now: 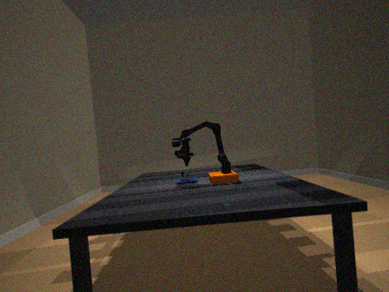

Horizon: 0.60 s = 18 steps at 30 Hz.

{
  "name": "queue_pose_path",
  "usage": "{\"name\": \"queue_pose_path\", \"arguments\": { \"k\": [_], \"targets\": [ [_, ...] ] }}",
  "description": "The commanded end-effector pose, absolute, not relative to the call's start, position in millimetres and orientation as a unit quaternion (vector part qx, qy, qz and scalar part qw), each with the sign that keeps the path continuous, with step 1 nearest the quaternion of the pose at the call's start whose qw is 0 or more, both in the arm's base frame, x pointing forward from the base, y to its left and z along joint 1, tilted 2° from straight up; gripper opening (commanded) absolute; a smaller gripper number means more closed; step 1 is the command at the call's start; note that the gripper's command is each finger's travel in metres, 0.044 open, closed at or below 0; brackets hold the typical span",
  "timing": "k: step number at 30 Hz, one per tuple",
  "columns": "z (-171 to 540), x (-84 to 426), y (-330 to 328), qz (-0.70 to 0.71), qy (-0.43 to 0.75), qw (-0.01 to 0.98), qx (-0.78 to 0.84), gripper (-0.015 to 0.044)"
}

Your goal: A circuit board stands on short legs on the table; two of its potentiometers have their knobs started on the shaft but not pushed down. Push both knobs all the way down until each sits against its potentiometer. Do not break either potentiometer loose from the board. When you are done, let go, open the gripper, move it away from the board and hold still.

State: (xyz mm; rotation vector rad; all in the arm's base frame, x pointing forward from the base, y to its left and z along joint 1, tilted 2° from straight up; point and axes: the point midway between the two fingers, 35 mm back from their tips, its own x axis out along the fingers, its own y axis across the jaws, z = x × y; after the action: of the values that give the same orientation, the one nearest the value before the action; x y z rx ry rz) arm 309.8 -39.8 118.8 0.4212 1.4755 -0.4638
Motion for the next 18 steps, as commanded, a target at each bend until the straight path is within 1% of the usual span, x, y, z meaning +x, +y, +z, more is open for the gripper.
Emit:
{"name": "queue_pose_path", "arguments": {
  "k": [1, 18],
  "targets": [
    [100.7, 307.7, -40.8, -0.207, 0.671, 0.686, 0.19, 0.0],
    [93.8, 307.9, -41.1, -0.207, 0.671, 0.686, 0.19, 0.0]
  ]
}}
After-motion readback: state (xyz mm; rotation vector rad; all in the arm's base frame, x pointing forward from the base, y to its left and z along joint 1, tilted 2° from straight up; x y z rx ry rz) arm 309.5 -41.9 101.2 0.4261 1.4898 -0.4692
